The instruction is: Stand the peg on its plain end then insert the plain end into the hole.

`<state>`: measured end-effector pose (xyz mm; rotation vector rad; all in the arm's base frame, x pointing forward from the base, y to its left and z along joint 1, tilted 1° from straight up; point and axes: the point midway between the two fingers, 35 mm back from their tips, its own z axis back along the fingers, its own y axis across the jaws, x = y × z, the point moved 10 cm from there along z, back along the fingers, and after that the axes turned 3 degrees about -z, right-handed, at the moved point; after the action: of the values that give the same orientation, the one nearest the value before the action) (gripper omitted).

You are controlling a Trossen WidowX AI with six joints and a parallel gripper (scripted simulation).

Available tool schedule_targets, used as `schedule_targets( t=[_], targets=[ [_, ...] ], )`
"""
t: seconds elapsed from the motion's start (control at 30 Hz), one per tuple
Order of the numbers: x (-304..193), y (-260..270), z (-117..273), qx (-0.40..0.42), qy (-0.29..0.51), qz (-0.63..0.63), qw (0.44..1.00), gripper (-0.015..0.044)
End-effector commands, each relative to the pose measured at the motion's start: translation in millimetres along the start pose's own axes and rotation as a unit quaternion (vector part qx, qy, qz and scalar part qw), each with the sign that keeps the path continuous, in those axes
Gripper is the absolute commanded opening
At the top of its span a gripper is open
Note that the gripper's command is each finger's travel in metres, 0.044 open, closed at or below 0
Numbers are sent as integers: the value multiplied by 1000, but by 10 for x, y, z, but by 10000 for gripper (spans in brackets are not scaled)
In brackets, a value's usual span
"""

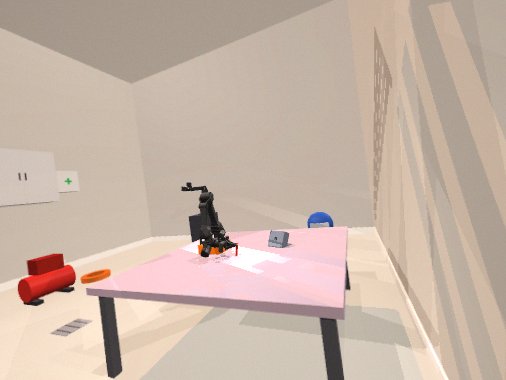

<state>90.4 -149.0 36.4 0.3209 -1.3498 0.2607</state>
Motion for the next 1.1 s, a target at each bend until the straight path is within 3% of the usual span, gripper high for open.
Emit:
schedule_targets(
  t=[0.0, 1.07],
  targets=[
    [-16, 1, 10, 0, 0, 0, 1000, 49],
    [-70, 22, 61, -10, -16, -10, 1000, 49]
  ],
)
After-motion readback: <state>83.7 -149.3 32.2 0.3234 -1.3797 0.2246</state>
